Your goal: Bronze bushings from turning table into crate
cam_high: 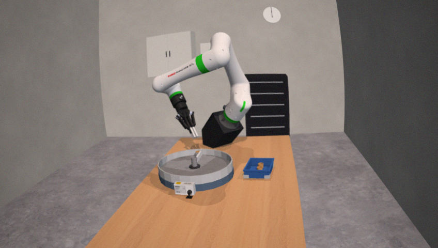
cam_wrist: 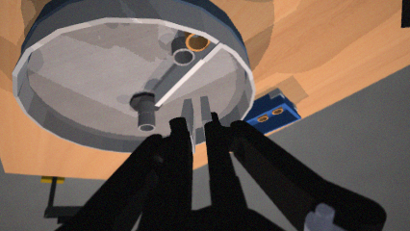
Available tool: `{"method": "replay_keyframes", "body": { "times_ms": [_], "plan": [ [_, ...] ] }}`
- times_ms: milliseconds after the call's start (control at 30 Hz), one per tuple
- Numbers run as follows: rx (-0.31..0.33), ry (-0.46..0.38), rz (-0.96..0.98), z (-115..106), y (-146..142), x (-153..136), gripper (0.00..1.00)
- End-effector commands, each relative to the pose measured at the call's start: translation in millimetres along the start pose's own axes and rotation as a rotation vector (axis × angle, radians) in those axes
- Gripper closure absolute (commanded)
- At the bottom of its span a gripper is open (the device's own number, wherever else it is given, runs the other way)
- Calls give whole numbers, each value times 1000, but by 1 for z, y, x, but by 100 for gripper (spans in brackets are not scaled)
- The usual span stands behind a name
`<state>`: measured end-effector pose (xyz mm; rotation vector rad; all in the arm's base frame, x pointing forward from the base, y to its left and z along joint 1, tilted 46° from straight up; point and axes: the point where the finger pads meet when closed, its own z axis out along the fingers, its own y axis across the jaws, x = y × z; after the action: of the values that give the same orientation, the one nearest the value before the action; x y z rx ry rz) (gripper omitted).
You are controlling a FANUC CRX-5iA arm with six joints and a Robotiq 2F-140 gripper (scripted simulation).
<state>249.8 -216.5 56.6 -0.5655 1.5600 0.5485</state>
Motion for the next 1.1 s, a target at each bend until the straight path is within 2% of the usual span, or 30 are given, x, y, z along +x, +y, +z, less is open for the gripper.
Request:
{"method": "replay_keyframes", "body": {
  "times_ms": [0, 800, 1067],
  "plan": [
    [0, 0, 0, 0, 0, 0, 94],
    [0, 0, 0, 0, 0, 0, 94],
    [0, 0, 0, 17, 0, 15, 94]
  ]
}}
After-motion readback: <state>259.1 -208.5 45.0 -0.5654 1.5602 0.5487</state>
